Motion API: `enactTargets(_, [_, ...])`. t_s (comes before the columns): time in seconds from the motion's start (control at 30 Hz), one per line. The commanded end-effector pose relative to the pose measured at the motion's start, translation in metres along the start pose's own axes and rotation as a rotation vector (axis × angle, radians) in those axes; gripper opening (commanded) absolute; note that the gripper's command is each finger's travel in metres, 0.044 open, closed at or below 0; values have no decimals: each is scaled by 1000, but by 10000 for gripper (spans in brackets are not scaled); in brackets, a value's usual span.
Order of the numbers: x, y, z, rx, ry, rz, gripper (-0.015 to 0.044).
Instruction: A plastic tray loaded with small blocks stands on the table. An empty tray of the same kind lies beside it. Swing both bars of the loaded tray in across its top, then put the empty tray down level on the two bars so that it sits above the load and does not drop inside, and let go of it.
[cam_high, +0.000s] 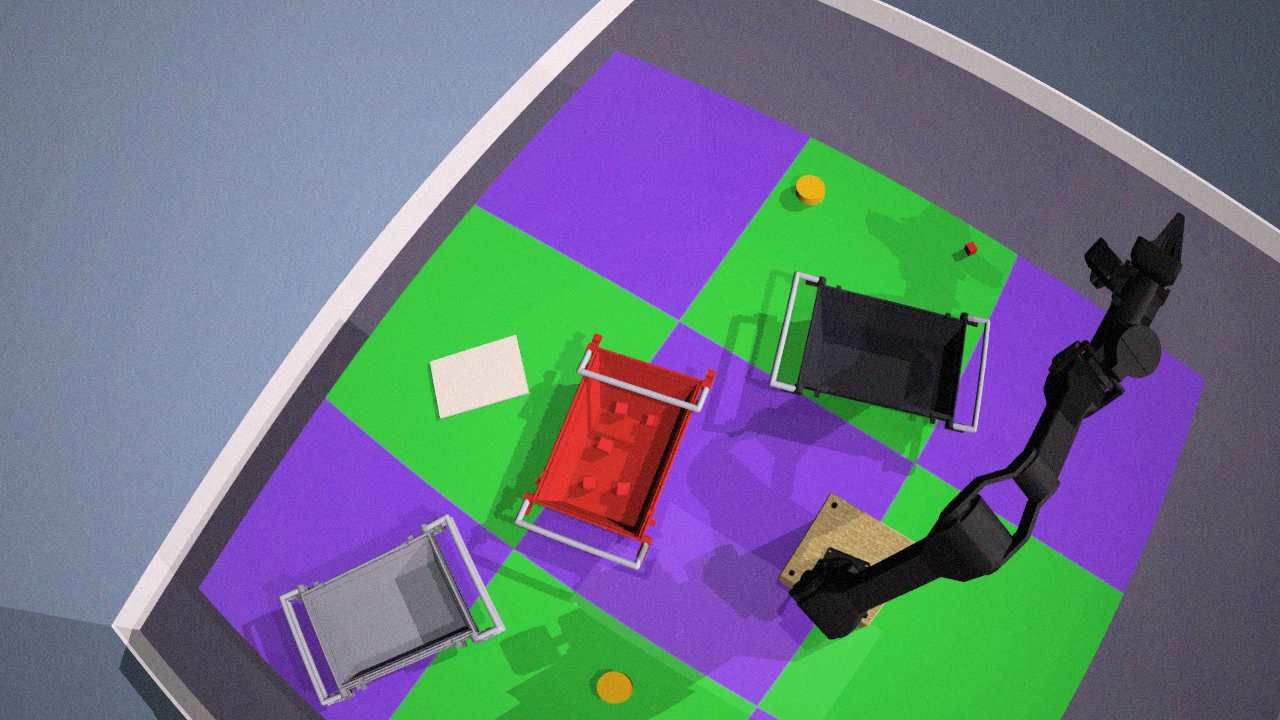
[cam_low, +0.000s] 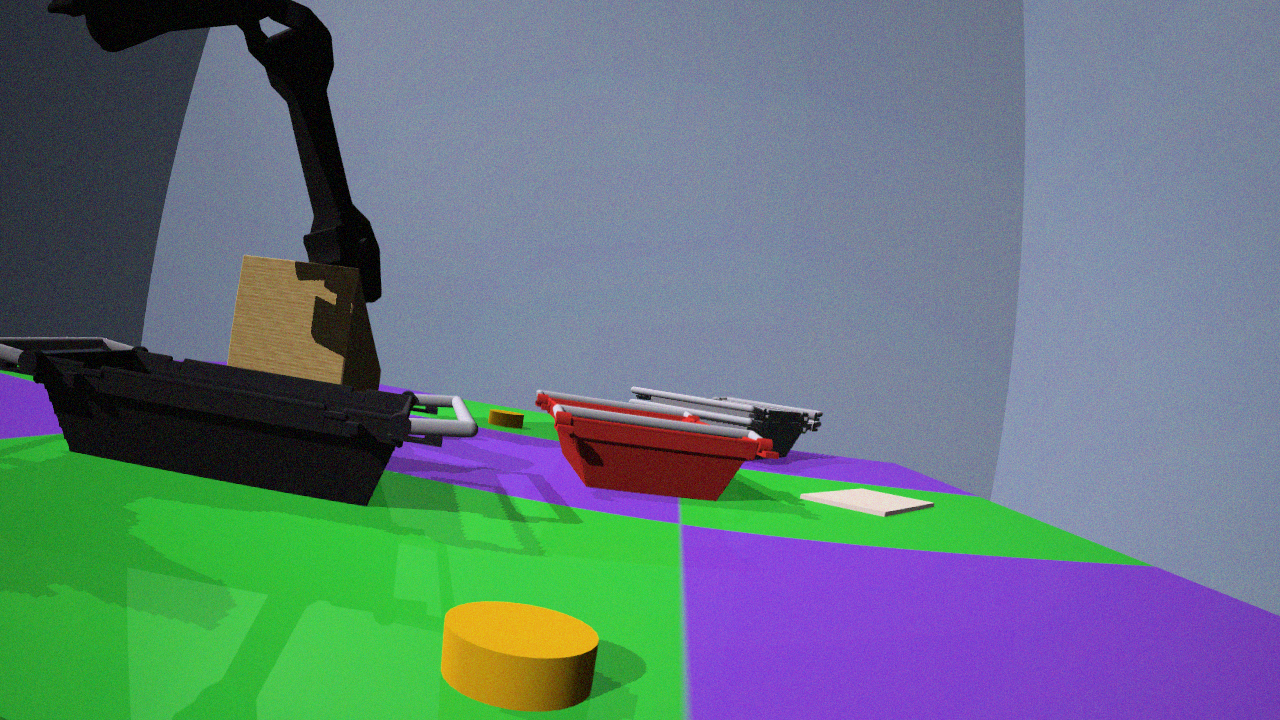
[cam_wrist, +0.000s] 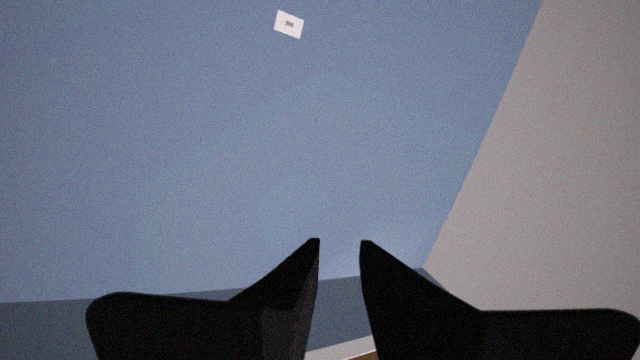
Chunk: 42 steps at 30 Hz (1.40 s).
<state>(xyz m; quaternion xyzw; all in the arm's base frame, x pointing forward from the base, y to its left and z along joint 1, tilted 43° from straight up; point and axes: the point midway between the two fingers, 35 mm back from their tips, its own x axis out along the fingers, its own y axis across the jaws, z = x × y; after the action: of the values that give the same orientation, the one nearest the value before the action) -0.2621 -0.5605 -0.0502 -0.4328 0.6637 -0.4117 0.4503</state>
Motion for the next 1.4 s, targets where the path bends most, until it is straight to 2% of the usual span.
enactTargets(0.0, [4,-17,50,55,-106,31,87])
enactTargets(0.3, [-11,-65,196,220,-417,170,87])
enactTargets(0.63, [-82,-105,347,355,-714,417,87])
enactTargets(0.83, [-149,-122,423,405,-854,607,87])
enactTargets(1.03, [-232,-133,483,426,-959,826,87])
enactTargets(1.37, [-392,-139,540,395,-1017,1230,87])
